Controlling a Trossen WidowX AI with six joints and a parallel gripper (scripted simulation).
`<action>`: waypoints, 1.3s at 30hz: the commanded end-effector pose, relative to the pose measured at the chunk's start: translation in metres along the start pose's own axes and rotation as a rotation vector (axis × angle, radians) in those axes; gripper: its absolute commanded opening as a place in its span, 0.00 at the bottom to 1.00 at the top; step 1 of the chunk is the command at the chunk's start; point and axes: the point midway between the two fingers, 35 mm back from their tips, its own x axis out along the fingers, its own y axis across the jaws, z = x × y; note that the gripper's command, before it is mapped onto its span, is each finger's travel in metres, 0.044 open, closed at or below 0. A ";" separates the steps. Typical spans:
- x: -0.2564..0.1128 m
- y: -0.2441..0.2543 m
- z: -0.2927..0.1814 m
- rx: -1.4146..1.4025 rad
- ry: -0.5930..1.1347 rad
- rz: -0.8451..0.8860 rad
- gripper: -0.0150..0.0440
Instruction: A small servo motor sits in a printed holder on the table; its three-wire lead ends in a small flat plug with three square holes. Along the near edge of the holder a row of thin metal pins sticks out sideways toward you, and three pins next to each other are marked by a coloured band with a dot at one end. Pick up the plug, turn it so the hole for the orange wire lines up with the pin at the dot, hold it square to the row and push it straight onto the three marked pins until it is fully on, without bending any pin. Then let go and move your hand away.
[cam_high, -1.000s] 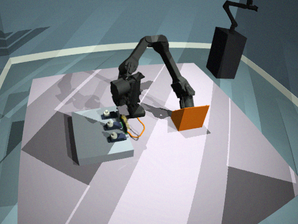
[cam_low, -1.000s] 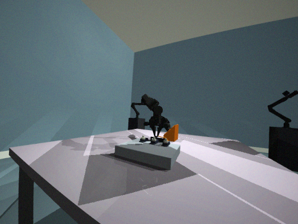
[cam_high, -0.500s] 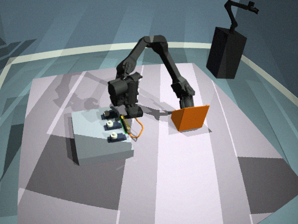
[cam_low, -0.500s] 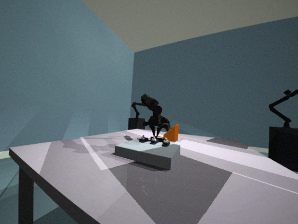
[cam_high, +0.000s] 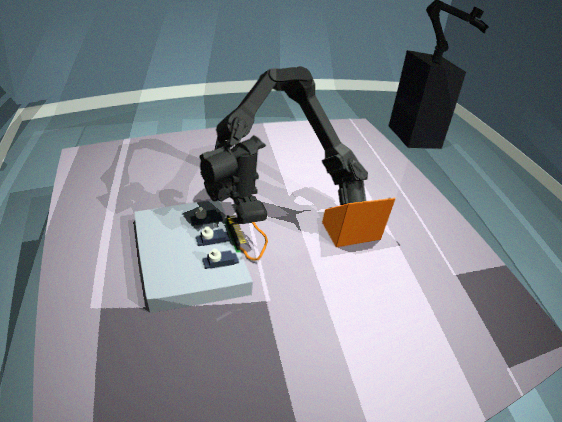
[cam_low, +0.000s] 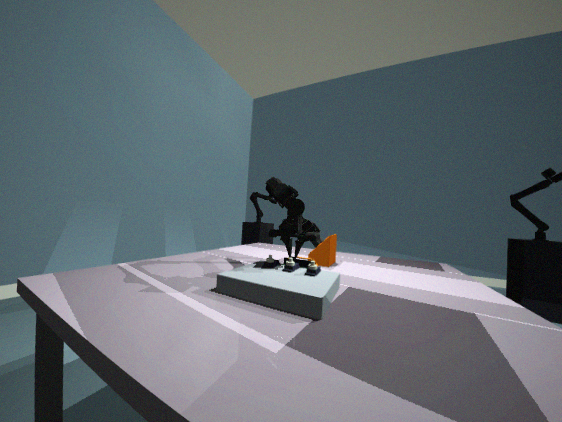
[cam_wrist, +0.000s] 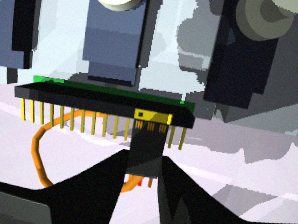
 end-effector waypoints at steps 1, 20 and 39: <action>0.001 0.000 0.000 0.002 -0.008 -0.003 0.43; -0.059 0.001 0.000 0.002 -0.008 -0.001 1.00; -0.059 0.001 0.000 0.002 -0.008 -0.001 1.00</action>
